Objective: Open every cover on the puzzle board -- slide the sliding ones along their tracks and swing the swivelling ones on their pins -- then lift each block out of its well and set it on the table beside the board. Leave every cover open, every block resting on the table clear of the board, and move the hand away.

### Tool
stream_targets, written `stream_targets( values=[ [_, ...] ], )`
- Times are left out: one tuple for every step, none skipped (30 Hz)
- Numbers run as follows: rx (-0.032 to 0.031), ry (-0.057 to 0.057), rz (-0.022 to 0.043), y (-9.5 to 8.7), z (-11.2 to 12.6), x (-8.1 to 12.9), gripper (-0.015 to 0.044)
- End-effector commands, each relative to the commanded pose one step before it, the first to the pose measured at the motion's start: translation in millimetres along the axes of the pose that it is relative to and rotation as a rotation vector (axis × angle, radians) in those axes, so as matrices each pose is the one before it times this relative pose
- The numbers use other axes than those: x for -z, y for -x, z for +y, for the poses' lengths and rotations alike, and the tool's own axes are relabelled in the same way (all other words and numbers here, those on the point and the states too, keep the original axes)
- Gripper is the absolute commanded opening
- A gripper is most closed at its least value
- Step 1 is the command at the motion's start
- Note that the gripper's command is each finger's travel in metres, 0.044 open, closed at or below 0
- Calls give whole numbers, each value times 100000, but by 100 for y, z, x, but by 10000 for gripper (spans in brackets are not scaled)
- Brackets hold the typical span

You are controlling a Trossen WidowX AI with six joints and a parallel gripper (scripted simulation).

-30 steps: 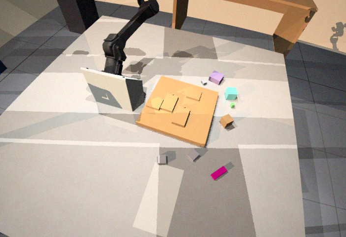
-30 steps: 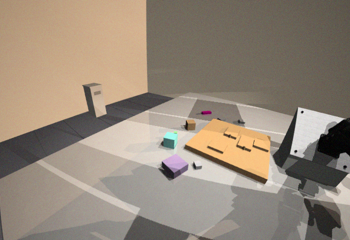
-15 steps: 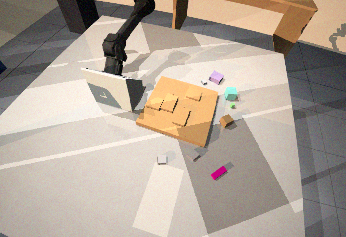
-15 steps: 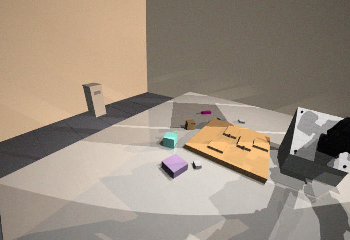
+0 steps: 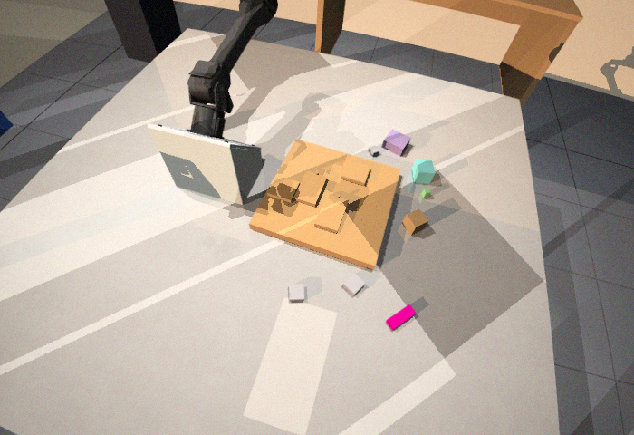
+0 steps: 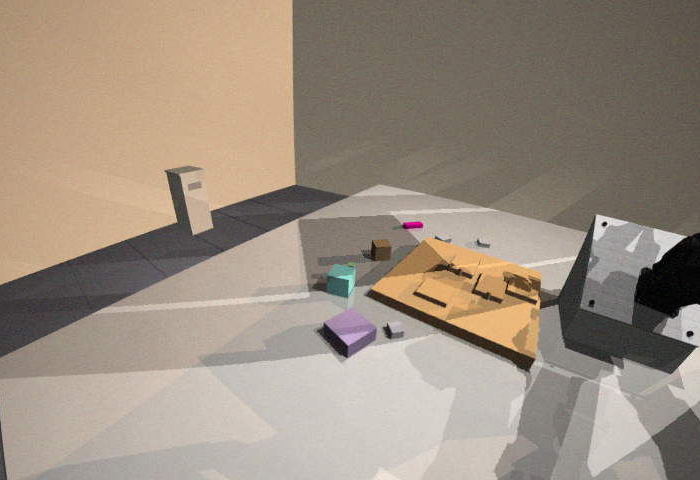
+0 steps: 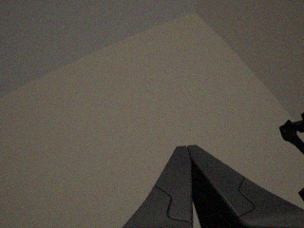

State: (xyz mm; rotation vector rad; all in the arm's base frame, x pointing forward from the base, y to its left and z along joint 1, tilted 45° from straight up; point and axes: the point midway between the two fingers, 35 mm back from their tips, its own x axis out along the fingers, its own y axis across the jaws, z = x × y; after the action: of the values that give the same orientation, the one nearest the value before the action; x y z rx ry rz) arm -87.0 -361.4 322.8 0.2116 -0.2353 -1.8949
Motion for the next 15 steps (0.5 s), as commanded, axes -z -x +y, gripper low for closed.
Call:
stream_targets(
  values=[
    [-5836, 2416, 5498, -4, 1850, 1624, 0],
    [-1092, 429, 947, 4, 358, 308, 0],
    [-1094, 434, 943, 3, 359, 307, 0],
    [-1092, 434, 961, -5, 357, 303, 0],
    [-1081, 424, 1019, -28, 350, 292, 0],
    [-1082, 428, 1016, -29, 351, 291, 0],
    [-1084, 433, 1013, -29, 352, 289, 0],
    [-1282, 686, 975, 12, 388, 278, 0],
    [-1361, 729, 1025, 11, 412, 292, 0],
    [-1366, 732, 1017, 10, 414, 290, 0],
    [-1370, 736, 1010, 9, 416, 288, 0],
    [-1374, 739, 1003, 7, 417, 285, 0],
    [-1346, 668, 1072, -19, 413, 288, 0],
    [-1321, 606, 1132, -42, 410, 291, 0],
    [-1324, 609, 1127, -43, 411, 289, 0]
  ],
)
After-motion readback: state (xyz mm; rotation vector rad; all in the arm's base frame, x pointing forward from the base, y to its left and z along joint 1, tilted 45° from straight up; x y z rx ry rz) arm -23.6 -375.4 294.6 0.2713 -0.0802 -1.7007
